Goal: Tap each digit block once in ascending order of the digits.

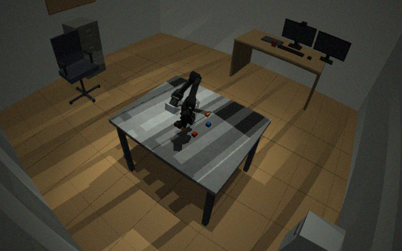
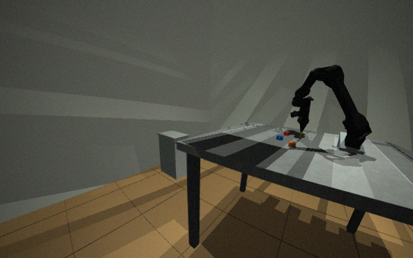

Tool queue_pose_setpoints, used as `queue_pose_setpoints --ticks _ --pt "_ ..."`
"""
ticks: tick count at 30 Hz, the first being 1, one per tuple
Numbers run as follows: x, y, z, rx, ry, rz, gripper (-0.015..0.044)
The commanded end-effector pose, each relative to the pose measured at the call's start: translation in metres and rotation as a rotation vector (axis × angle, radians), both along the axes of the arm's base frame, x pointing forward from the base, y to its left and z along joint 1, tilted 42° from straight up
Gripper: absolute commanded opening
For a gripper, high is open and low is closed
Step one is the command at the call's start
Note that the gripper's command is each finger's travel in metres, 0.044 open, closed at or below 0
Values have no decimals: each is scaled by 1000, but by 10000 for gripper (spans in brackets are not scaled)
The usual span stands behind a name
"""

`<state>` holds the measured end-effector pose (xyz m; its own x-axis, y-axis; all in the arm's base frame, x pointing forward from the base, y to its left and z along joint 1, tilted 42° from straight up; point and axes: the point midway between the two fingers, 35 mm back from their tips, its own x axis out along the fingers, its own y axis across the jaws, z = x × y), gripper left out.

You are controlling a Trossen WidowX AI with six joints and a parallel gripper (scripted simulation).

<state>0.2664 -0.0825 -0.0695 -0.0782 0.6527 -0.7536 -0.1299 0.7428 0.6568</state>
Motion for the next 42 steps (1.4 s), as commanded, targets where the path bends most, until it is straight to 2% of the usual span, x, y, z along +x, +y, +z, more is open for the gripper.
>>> queue_pose_setpoints --ticks 1,14,18,24,32,38,42 --pt "-1 6 -7 6 4 -3 20" --pt "-2 12 -13 6 4 -3 20" --pt "0 -6 8 5 4 -3 20" --pt "1 -9 11 5 4 -3 20" --pt "6 -61 70 3 6 -3 20" --pt "8 -59 72 1 6 -4 20" --pt "30 -13 120 -20 8 -13 20"
